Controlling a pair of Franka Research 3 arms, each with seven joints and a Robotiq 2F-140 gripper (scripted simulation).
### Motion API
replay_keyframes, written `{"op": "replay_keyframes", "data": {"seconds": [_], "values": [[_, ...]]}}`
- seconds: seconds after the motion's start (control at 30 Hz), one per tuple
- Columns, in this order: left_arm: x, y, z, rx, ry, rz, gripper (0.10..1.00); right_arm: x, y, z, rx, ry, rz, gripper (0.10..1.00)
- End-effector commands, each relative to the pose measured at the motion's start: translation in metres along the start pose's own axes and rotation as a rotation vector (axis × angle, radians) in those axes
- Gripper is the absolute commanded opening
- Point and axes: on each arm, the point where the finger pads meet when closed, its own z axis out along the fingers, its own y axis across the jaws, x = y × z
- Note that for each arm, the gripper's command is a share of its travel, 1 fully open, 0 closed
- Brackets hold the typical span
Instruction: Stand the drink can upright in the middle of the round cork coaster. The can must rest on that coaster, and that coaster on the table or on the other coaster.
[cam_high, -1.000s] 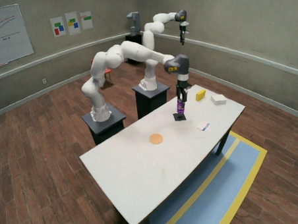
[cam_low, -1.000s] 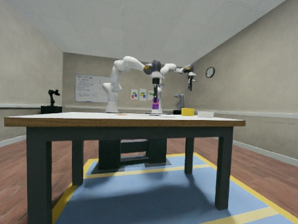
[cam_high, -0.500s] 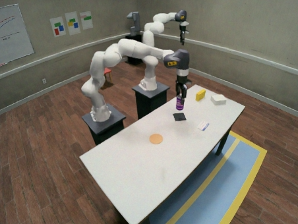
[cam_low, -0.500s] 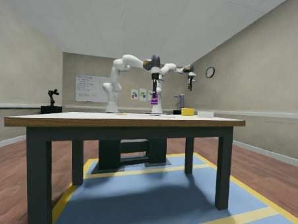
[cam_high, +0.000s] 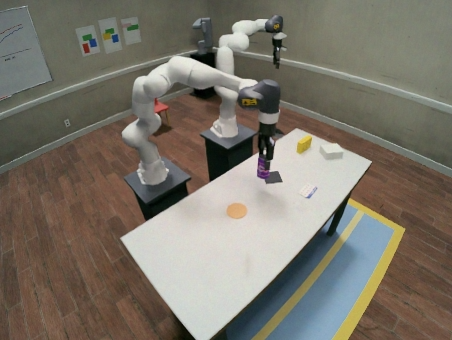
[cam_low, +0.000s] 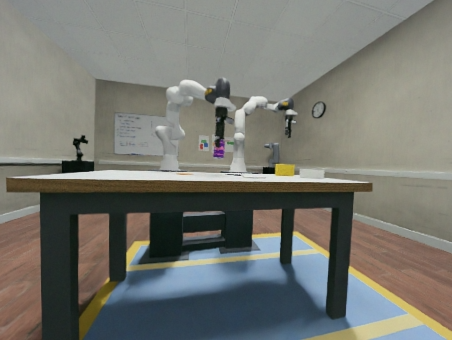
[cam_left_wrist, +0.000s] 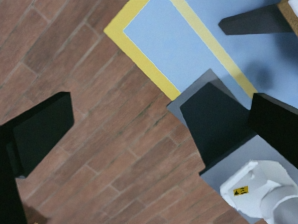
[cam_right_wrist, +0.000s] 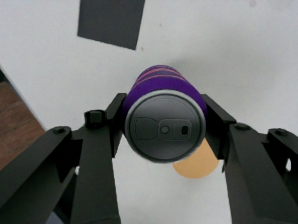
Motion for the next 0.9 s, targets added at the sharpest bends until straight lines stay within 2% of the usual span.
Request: {"op": "replay_keyframes", "data": {"seconds": [0.0, 0.07, 0.13, 0.33, 0.5, 0.63, 0.87], "values": [[-0.002, -0.001, -0.001, 0.001, -0.002, 0.004, 1.0, -0.031, 0.028, -0.006, -0.006, 0.029, -0.072, 0.099], [-0.002, -0.001, -0.001, 0.001, -0.002, 0.004, 1.0, -0.054, 0.04, -0.005, -0.006, 0.029, -0.072, 0.099], [-0.002, -0.001, -0.001, 0.001, -0.002, 0.004, 1.0, -0.054, 0.04, -0.005, -0.006, 0.029, -0.072, 0.099], [-0.002, -0.001, -0.001, 0.001, -0.002, 0.004, 1.0, -0.116, 0.067, -0.002, -0.002, 0.032, -0.069, 0.099], [-0.002, -0.001, -0.001, 0.001, -0.002, 0.004, 1.0, -0.154, 0.079, 0.001, 0.002, 0.036, -0.065, 0.099], [-0.002, -0.001, -0.001, 0.001, -0.002, 0.004, 1.0, -0.172, 0.083, 0.003, 0.004, 0.039, -0.064, 0.099], [-0.002, -0.001, -0.001, 0.001, -0.002, 0.004, 1.0, -0.179, 0.085, 0.004, 0.004, 0.04, -0.063, 0.099]]}}
